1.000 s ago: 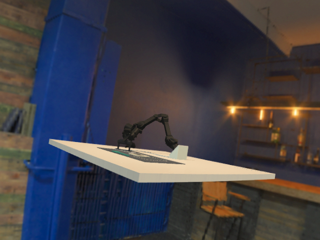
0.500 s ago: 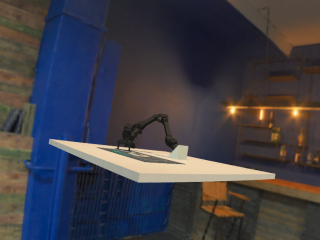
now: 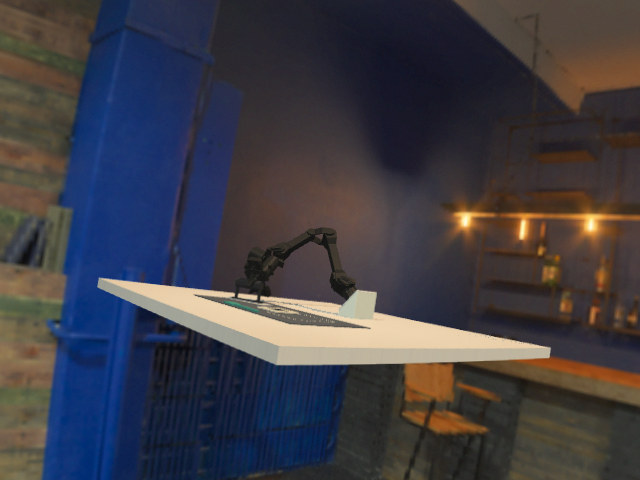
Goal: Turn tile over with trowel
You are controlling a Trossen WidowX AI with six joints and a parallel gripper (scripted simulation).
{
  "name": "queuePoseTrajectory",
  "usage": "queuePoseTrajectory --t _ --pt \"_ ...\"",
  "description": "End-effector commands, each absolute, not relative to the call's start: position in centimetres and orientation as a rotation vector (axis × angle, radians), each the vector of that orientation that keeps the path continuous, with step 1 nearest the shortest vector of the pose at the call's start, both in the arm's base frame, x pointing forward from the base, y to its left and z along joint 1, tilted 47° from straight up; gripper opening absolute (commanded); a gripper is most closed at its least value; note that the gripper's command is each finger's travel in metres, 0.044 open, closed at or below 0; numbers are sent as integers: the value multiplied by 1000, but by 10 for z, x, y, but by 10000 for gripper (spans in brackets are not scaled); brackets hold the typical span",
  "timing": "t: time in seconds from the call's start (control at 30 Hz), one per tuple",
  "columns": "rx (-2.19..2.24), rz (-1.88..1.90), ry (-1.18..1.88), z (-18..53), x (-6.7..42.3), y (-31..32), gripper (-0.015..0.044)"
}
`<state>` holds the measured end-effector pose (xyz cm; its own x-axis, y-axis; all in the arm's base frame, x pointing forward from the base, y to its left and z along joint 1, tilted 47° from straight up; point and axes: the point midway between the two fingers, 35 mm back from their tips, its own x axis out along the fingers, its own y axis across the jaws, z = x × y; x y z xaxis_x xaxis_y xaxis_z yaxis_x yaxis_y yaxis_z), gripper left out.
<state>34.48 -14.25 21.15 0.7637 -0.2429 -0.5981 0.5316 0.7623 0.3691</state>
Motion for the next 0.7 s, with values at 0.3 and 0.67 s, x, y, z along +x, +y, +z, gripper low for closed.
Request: queuePoseTrajectory --t 0.3,0.67 --pt "562 -441 557 246 341 -104 0" --pt "558 -458 554 239 351 -92 0"
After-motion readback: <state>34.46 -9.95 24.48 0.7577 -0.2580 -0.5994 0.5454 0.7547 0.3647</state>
